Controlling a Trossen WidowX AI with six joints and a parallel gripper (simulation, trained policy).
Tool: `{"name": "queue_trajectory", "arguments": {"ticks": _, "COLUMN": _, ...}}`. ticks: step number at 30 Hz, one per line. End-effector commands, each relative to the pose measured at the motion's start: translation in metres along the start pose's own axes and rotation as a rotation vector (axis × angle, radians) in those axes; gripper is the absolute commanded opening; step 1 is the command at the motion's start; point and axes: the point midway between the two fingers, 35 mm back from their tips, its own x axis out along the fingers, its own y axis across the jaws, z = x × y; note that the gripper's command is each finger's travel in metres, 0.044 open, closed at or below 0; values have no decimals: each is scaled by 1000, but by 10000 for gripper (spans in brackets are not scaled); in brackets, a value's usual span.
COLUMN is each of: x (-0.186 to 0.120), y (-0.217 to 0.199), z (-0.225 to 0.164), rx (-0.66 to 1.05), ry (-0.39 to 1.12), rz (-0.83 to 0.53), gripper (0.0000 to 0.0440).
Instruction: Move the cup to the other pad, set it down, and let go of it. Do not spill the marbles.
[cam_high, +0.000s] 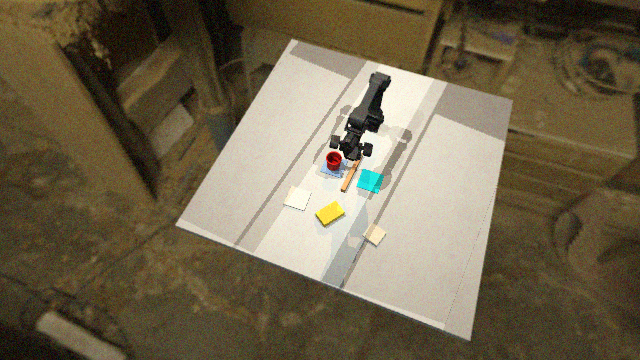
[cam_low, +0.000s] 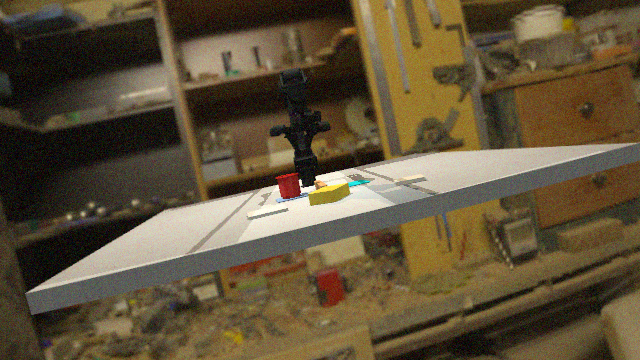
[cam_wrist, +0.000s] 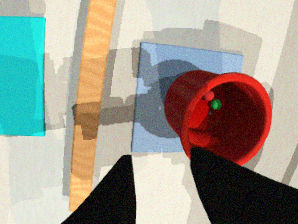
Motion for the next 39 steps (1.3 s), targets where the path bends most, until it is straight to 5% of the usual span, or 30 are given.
{"name": "queue_trajectory", "arguments": {"ticks": 1, "x": 10, "y": -7, "z": -4, "rx": -23, "ry": 30, "rz": -2, "gripper": 133}}
{"name": "queue_trajectory", "arguments": {"ticks": 28, "x": 101, "y": -27, "z": -23, "rx": -229, "ry": 124, "rz": 43, "gripper": 182}}
{"name": "queue_trajectory", "arguments": {"ticks": 35, "x": 116, "y": -28, "z": -27, "rx": -336, "ry": 134, "rz": 56, "gripper": 14}}
{"name": "queue_trajectory", "arguments": {"ticks": 39, "x": 116, "y": -29, "z": -27, "rx": -388, "ry": 134, "rz": 62, "gripper": 0}}
